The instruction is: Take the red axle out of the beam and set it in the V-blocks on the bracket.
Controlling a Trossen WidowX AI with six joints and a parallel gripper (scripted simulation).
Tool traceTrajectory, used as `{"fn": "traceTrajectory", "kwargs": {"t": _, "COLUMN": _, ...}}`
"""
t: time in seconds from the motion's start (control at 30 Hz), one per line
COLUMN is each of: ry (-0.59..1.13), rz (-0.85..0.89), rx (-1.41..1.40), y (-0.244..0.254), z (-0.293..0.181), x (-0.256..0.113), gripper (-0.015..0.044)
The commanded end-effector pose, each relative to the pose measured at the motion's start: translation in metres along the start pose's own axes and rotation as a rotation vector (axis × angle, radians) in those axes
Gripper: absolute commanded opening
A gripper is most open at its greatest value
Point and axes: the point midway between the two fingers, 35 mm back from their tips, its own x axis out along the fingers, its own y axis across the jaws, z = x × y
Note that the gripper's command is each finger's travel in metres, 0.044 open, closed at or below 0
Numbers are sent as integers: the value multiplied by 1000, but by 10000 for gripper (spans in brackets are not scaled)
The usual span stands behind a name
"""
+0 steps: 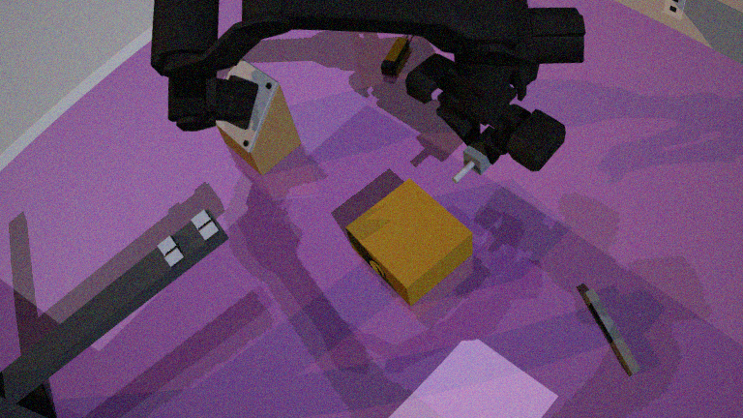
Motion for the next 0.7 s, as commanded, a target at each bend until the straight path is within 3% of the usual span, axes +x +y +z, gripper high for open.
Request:
{"fn": "traceTrajectory", "kwargs": {"t": 0.0, "ry": 3, "rz": -3, "rx": -8, "y": 0, "z": 0, "x": 7, "gripper": 0}}
{"fn": "traceTrajectory", "kwargs": {"t": 0.67, "ry": 5, "rz": -3, "rx": -7, "y": 0, "z": 0, "x": 40, "gripper": 0}}
